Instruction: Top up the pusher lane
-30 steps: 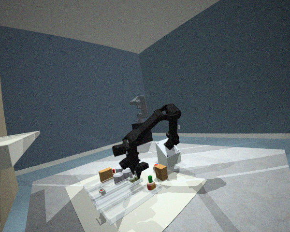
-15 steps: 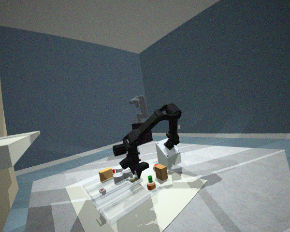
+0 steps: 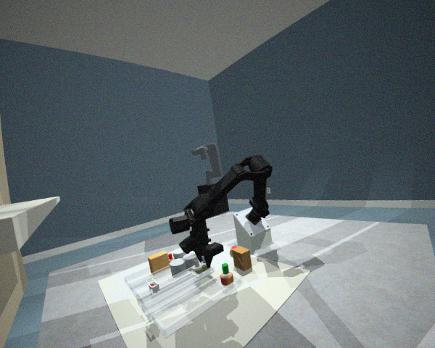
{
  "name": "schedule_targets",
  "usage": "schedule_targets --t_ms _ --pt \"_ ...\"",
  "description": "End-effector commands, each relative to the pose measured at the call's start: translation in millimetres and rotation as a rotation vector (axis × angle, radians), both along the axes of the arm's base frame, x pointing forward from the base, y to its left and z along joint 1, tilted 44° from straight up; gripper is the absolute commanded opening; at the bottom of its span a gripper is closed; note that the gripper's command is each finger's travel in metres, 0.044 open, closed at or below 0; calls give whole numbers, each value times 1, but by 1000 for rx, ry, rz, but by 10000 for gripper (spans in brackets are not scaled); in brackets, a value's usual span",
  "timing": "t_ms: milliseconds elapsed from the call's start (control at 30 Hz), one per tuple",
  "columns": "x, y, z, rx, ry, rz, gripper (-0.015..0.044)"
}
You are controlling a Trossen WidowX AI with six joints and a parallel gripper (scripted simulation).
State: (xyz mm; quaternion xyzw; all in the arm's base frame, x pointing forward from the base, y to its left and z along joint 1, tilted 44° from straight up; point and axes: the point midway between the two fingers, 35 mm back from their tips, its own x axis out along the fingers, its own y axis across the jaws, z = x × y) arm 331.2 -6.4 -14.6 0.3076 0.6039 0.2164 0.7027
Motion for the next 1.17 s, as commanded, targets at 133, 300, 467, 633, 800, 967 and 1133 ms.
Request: schedule_targets --t_ms 133,300,467,633,800,967,1133 --pt "0 0 0 -1 -4 5 236" --pt "0 -1 1 -1 -3 5 272" --pt "-2 -10 11 -1 -3 5 272" --pt "-4 -14 14 -1 -3 5 272" --pt "-14 -13 13 -2 -3 4 272" --pt "-31 -11 12 -2 -2 4 272" --pt "-49 -8 10 -2 -1 4 272"
